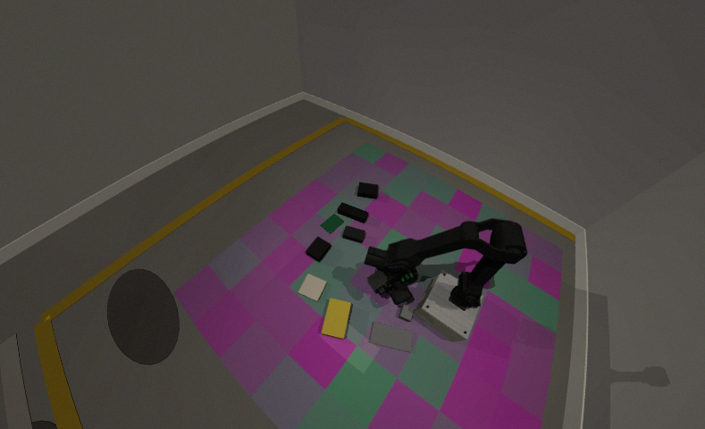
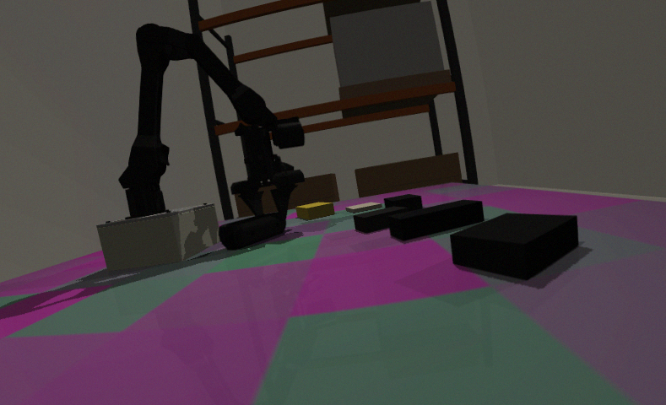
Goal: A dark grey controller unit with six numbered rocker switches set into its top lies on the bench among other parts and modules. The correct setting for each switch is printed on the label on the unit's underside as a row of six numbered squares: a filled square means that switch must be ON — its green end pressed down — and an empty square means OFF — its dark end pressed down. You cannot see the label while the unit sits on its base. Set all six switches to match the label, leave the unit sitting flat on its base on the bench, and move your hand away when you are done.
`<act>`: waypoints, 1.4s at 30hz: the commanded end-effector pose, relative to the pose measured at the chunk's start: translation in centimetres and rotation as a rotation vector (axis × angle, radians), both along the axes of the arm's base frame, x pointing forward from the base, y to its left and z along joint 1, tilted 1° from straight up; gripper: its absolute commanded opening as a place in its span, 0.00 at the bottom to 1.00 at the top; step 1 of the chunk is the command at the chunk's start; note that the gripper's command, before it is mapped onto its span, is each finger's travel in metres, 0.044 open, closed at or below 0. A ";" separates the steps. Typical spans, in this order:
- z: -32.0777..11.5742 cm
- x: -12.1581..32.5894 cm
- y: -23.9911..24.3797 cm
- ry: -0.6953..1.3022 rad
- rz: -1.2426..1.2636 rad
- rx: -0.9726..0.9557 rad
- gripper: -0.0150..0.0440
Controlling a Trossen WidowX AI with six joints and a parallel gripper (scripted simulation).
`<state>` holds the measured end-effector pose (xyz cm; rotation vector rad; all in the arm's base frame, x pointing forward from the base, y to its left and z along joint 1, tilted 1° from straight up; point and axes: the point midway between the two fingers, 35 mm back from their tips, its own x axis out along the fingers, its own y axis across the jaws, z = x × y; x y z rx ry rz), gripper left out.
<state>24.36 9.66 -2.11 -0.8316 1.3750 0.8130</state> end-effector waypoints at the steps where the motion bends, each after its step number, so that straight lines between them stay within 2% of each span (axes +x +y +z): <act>1: 0.0 0.0 0.0 0.000 -0.002 0.001 0.68; 5: 0.0 0.0 0.0 0.000 -0.002 0.001 0.63; 13: 0.0 0.4 -0.1 0.000 -0.002 0.001 0.27; 14: 0.0 0.4 -0.2 0.000 -0.002 0.001 0.25; 39: 0.2 2.2 -0.8 -0.001 -0.002 0.001 0.25; 42: 0.0 1.4 -0.6 0.019 -0.003 0.007 0.39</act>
